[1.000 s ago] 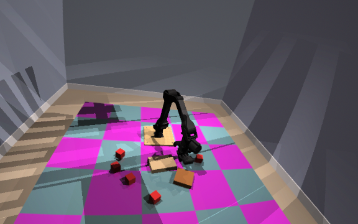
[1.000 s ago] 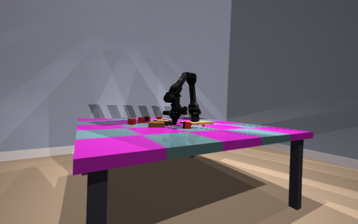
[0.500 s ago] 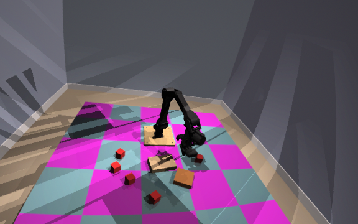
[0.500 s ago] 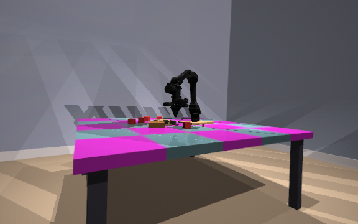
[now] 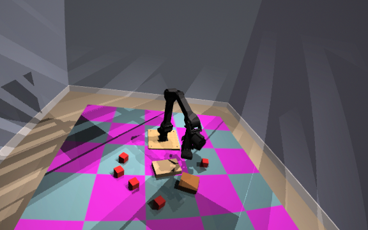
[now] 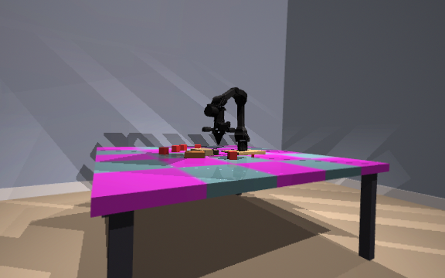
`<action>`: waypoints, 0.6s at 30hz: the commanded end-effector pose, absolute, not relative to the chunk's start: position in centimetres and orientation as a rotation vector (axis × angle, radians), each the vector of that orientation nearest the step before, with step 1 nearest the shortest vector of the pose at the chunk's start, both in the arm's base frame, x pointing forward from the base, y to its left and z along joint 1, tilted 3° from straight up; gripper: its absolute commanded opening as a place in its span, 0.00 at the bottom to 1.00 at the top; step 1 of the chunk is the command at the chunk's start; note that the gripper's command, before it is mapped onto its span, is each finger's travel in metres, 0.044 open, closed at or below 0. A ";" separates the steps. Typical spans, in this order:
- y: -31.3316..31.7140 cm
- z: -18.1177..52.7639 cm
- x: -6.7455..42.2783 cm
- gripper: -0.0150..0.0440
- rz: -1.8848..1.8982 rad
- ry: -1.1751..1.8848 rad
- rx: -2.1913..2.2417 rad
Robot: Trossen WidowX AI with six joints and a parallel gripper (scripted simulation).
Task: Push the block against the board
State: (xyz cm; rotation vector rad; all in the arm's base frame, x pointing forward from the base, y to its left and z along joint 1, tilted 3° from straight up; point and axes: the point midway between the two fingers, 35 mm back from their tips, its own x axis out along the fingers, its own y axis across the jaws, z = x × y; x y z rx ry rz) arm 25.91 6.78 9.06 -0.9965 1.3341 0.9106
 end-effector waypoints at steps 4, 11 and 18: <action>5.3 9.1 24.7 0.25 0.728 1.413 -0.812; 4.0 9.1 23.6 0.25 0.542 1.470 -0.622; 2.8 9.0 22.3 0.25 0.355 1.509 -0.430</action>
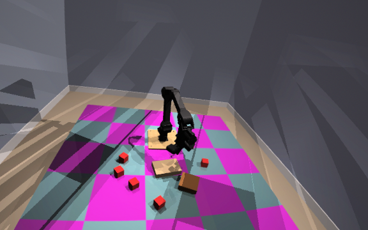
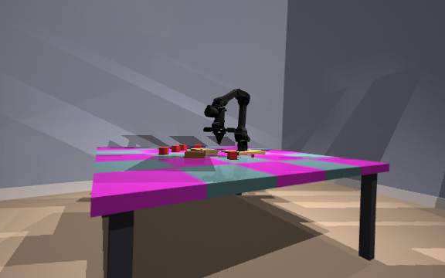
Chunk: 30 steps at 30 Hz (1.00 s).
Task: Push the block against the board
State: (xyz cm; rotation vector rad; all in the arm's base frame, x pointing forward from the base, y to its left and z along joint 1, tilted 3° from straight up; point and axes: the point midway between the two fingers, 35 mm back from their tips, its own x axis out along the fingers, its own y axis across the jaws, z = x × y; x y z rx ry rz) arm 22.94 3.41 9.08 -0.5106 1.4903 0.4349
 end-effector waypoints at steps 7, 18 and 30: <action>1.8 8.8 21.1 0.25 0.166 1.531 -0.238; 1.0 8.6 20.1 0.25 0.019 1.537 -0.086; 0.8 3.1 20.3 0.25 0.018 1.537 -0.087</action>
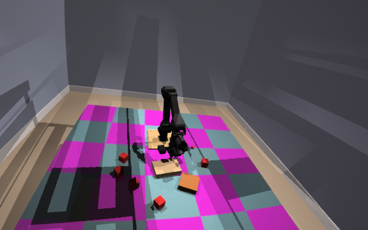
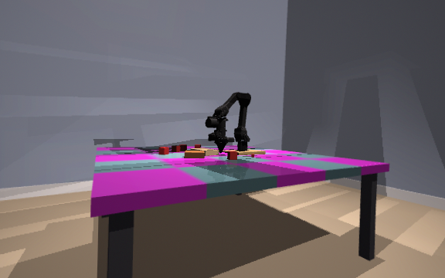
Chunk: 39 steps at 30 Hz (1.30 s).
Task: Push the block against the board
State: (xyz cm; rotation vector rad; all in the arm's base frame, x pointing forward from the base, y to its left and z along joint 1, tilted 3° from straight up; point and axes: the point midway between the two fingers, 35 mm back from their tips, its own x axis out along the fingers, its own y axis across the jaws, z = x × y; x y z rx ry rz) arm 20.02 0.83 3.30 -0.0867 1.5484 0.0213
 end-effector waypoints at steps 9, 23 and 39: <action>0.8 3.2 20.8 0.25 0.018 1.537 -0.087; 0.9 3.4 21.8 0.25 0.018 1.536 -0.087; 0.9 3.5 22.9 0.25 0.018 1.535 -0.087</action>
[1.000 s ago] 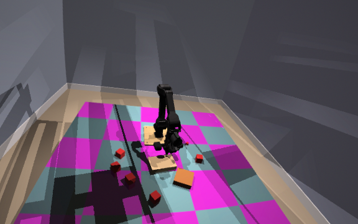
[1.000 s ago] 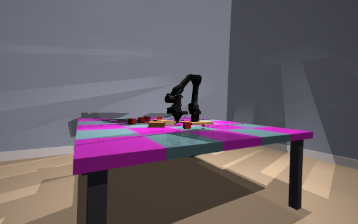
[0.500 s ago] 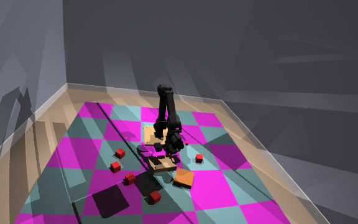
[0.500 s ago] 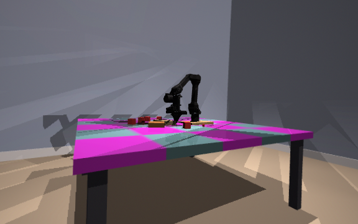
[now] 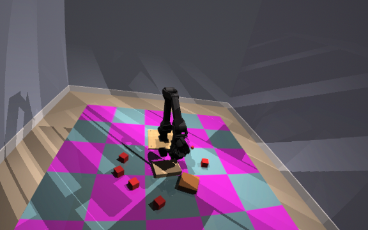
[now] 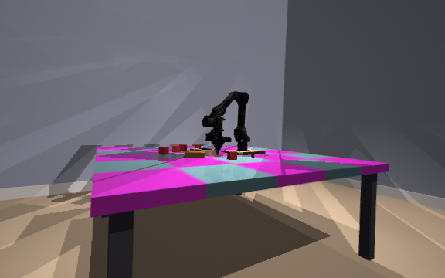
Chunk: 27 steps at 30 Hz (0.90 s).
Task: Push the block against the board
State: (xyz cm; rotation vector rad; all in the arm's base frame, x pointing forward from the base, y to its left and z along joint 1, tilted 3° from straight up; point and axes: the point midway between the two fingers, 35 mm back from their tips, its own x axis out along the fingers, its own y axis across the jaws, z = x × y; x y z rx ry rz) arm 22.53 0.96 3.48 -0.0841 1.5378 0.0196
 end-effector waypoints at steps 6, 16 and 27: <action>0.9 3.6 23.3 0.25 0.018 1.535 -0.087; 1.0 3.6 23.9 0.25 0.018 1.534 -0.087; 1.0 3.7 24.7 0.25 0.018 1.534 -0.087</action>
